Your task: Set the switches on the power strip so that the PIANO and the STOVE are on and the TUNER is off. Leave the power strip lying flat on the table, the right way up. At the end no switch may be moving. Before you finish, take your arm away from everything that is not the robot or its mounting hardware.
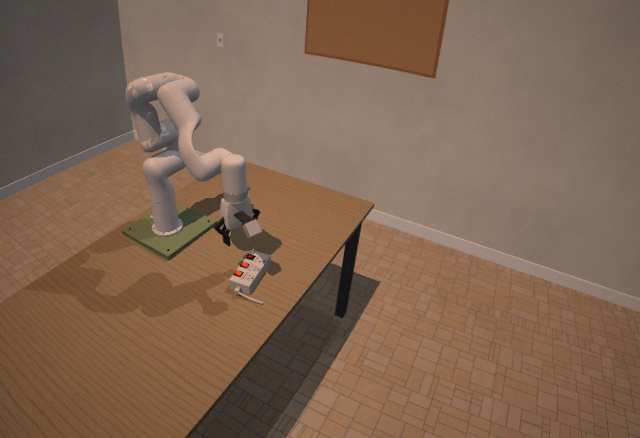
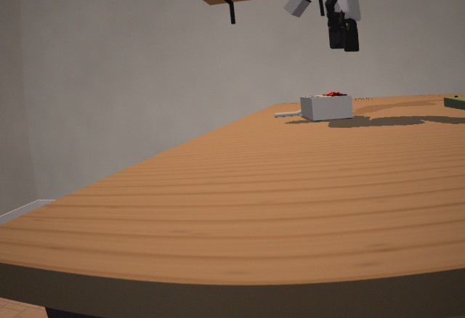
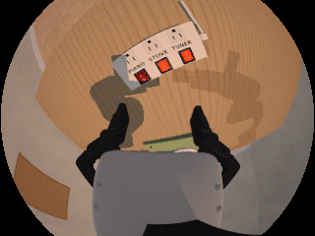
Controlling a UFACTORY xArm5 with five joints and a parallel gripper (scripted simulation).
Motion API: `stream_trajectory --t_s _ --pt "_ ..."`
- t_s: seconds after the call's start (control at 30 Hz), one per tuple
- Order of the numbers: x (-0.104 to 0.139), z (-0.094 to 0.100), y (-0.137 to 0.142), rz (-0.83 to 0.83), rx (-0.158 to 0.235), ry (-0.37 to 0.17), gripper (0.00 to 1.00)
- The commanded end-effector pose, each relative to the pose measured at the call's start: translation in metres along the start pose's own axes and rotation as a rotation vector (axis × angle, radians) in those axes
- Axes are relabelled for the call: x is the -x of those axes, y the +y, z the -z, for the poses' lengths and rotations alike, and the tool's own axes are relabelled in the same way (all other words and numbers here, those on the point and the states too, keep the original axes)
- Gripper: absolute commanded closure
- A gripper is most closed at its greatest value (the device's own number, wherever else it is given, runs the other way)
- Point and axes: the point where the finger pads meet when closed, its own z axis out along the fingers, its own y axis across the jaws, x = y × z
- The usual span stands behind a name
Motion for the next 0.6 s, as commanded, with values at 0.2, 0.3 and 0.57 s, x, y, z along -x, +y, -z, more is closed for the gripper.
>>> stream_trajectory --t_s 0.2,0.3,0.57 --pt "-0.026 0.002 0.001 0.071 -0.053 0.182 0.0" --pt "-0.038 0.007 0.003 0.112 -0.073 0.289 0.0" --pt "-0.046 0.012 0.005 0.141 -0.084 0.367 0.0"
